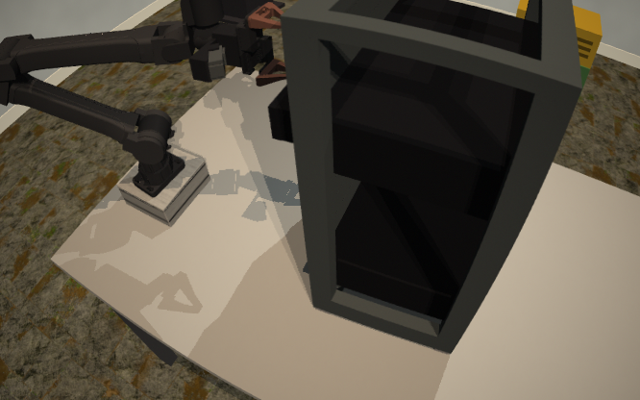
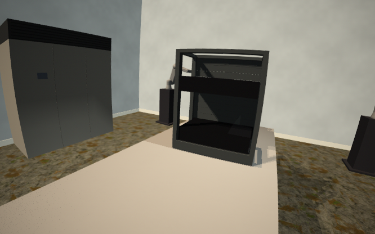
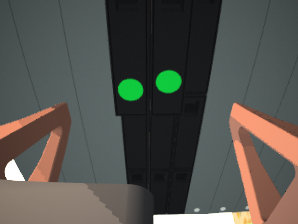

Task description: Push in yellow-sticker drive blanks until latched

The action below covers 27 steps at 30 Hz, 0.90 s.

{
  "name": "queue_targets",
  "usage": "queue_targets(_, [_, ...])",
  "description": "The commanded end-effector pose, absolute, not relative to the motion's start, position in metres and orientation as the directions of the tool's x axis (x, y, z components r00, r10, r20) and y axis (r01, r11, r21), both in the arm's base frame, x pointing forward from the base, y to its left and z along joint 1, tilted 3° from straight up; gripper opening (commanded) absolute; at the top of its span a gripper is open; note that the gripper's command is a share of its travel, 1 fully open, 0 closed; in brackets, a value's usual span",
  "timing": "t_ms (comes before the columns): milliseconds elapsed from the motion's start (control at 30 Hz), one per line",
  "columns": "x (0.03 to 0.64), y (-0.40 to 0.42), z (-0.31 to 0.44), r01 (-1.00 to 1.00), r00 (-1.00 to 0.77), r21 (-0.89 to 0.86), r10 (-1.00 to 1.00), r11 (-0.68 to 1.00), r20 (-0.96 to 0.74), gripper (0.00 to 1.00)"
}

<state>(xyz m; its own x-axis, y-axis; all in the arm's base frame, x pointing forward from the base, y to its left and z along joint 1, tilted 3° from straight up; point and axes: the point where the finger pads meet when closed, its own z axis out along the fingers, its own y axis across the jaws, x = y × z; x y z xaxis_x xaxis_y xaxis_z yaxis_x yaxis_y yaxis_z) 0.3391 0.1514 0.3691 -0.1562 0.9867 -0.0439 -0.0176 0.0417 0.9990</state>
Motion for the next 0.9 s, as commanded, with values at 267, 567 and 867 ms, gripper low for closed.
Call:
queue_targets(267, [0.34,0.156,0.417,-0.096,-0.161,0.995,0.987,-0.004,-0.012,1.0])
queue_targets(567, [0.34,0.156,0.417,-0.096,-0.16,0.995,0.987,-0.004,-0.012,1.0])
queue_targets(867, [0.342,0.129,0.376,-0.028,-0.149,0.999,0.988,0.035,-0.039,1.0])
